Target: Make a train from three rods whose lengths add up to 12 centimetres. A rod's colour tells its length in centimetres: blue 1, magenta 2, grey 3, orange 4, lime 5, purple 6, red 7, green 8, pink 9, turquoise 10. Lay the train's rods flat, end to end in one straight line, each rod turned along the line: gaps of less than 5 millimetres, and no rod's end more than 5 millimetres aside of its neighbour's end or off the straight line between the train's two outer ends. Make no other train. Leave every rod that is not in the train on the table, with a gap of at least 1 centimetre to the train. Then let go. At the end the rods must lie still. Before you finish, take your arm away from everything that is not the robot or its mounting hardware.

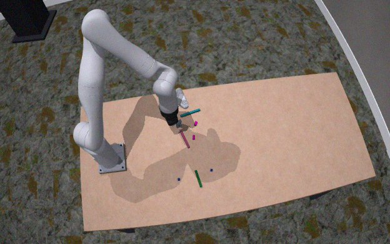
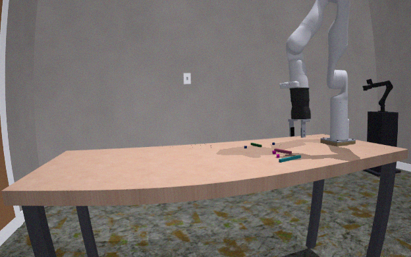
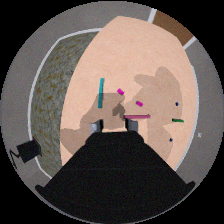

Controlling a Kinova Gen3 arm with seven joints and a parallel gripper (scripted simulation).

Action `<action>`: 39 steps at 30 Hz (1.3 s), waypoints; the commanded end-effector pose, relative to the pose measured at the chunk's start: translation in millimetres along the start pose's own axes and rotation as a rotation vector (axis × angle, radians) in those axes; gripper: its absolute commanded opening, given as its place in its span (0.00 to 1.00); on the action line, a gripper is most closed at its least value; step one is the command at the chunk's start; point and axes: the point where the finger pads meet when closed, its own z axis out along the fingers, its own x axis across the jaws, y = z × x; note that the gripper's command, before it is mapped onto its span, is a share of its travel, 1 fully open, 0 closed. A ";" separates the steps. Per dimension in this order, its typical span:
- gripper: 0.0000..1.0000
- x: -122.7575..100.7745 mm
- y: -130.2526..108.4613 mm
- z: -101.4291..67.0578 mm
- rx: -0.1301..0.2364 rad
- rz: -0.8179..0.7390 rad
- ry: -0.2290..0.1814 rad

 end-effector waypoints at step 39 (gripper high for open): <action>1.00 -0.8 5.6 2.6 0.006 0.129 0.011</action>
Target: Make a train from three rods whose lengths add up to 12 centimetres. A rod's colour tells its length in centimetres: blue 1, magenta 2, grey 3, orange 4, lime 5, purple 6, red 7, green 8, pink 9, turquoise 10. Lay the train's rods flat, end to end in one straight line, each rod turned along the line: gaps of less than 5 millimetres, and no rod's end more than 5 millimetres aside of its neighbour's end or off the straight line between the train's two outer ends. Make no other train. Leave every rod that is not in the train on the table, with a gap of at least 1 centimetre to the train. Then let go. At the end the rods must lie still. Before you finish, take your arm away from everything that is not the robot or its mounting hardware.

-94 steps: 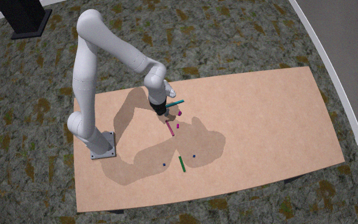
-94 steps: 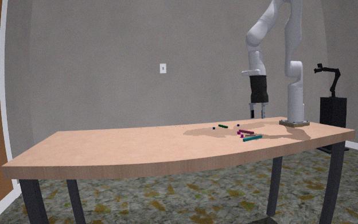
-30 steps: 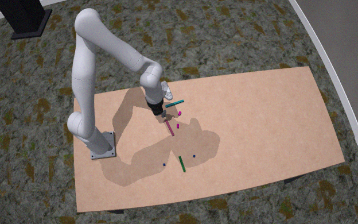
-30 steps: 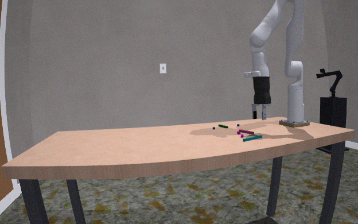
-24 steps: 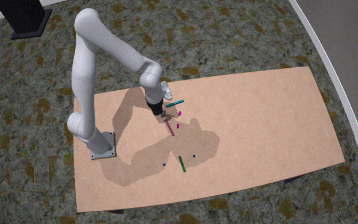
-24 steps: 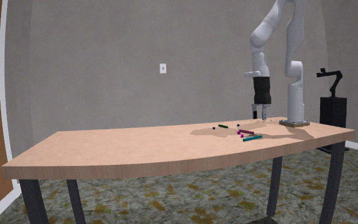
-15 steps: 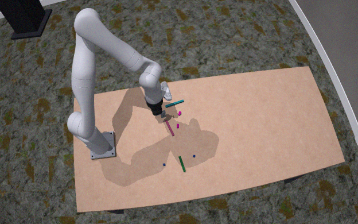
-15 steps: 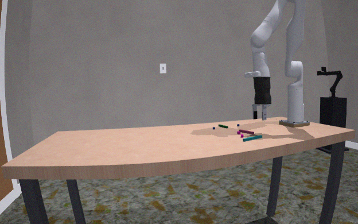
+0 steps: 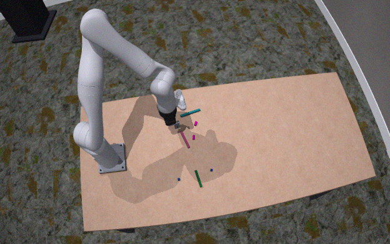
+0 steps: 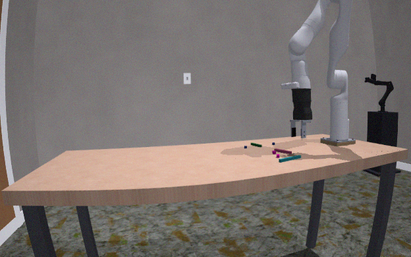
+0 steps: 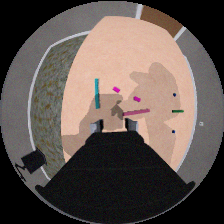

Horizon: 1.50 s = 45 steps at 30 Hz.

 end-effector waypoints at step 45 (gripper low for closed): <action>1.00 0.0 5.0 1.9 0.006 0.102 0.009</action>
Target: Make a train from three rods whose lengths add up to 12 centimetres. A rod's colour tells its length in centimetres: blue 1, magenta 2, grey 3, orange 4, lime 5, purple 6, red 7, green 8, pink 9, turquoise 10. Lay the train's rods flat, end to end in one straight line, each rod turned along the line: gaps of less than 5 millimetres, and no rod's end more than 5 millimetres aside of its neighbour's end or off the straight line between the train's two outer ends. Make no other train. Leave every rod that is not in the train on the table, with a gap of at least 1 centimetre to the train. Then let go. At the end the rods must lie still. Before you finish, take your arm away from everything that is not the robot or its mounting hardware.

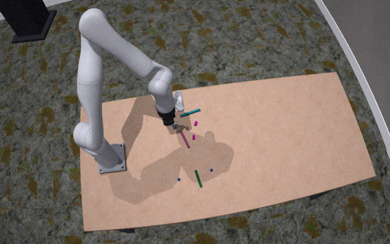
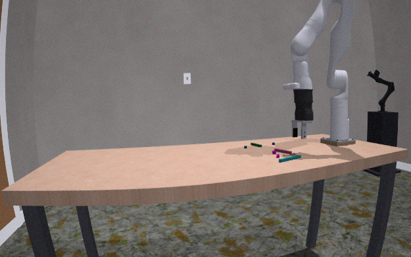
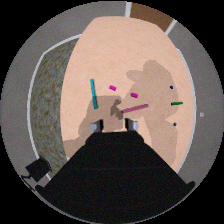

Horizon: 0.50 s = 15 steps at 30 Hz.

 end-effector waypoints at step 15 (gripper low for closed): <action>1.00 0.0 1.1 0.2 0.003 0.026 0.002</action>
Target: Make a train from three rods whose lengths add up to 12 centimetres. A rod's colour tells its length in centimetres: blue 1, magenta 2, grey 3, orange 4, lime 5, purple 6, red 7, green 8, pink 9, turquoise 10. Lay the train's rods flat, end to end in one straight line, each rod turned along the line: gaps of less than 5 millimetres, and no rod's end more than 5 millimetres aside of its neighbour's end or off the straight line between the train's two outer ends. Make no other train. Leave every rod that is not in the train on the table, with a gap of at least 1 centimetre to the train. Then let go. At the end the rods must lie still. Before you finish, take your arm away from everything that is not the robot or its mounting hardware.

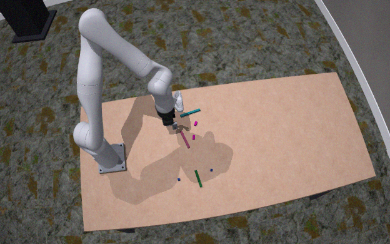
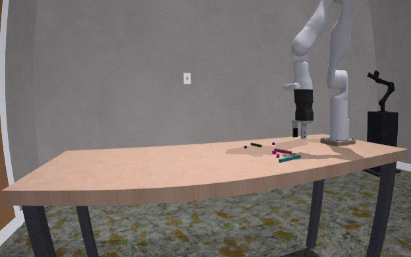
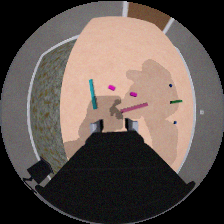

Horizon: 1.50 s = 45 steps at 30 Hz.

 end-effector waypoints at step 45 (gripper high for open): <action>1.00 0.4 2.2 0.6 0.004 0.049 0.004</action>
